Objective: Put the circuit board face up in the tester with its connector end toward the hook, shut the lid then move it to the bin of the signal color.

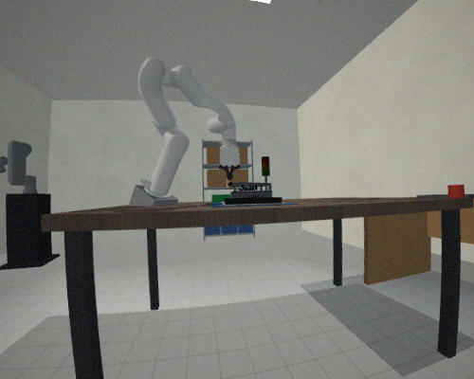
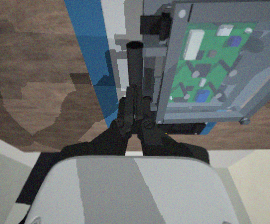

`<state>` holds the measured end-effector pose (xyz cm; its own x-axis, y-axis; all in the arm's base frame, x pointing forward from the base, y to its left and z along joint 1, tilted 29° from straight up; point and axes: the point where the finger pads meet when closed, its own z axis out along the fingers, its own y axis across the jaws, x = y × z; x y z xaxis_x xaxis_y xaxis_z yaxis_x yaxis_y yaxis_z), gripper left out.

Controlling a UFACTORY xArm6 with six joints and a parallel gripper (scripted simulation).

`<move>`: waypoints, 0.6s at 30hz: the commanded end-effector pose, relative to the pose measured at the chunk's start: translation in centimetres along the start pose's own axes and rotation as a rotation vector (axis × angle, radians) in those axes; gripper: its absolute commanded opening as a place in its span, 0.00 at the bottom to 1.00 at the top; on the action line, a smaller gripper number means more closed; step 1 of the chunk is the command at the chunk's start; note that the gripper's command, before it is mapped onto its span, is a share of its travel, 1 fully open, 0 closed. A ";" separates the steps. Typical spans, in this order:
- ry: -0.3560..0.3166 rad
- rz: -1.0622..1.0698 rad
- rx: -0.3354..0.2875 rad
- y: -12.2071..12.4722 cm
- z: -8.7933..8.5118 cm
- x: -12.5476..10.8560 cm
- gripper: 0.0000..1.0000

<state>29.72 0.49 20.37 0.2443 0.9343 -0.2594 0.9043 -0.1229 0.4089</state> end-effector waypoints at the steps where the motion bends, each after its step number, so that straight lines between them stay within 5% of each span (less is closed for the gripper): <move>1: 0.001 0.001 -0.003 0.1 -0.1 0.0 0.00; 18: 0.001 0.001 -0.003 0.2 0.3 0.0 0.00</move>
<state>29.84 0.41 20.14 0.2443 0.9343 -0.2595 0.9043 -0.1229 0.4088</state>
